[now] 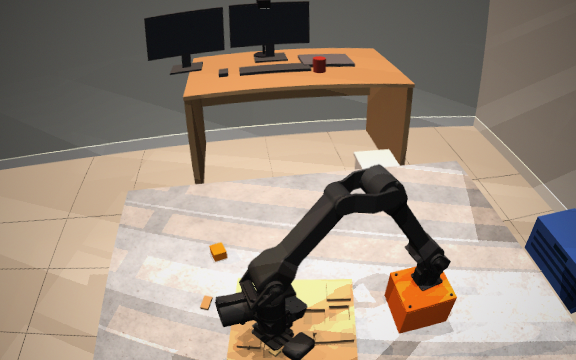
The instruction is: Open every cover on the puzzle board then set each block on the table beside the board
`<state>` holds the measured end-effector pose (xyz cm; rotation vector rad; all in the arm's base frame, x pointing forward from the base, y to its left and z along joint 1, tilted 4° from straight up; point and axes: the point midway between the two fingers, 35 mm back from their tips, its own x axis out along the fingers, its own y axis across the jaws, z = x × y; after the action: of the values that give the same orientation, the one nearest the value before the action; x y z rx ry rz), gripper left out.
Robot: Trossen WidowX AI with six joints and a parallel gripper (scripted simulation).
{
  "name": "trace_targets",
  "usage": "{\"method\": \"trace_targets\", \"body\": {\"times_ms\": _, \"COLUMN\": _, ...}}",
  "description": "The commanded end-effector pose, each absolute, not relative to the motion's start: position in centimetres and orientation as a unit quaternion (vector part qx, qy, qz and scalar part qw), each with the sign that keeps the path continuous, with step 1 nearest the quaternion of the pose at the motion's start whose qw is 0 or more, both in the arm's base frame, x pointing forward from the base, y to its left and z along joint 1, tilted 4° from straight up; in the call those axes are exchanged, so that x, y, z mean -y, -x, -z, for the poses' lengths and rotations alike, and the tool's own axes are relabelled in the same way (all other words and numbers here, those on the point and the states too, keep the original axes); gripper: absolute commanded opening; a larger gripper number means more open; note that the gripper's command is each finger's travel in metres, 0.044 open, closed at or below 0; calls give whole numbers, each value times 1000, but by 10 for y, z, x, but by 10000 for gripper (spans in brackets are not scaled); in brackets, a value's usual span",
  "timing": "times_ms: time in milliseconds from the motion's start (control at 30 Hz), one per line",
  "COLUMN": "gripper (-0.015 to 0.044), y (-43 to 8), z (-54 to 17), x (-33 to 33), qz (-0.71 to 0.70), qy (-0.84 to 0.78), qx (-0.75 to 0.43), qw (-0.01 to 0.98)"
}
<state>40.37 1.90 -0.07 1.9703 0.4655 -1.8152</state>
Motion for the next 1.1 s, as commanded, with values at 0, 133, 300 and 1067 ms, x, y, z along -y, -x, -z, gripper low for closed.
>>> {"method": "trace_targets", "body": {"times_ms": 0, "gripper": 79, "y": -403, "z": -9, "x": -19, "qz": 653, "qy": -708, "qx": -168, "qw": 209}}
{"method": "trace_targets", "body": {"times_ms": 133, "gripper": 144, "y": -400, "z": -43, "x": -21, "qz": 653, "qy": -708, "qx": -168, "qw": 209}}
{"method": "trace_targets", "body": {"times_ms": 300, "gripper": 144, "y": -398, "z": -54, "x": -22, "qz": 653, "qy": -708, "qx": -168, "qw": 209}}
{"method": "trace_targets", "body": {"times_ms": 1067, "gripper": 144, "y": -402, "z": -20, "x": -21, "qz": 653, "qy": -708, "qx": -168, "qw": 209}}
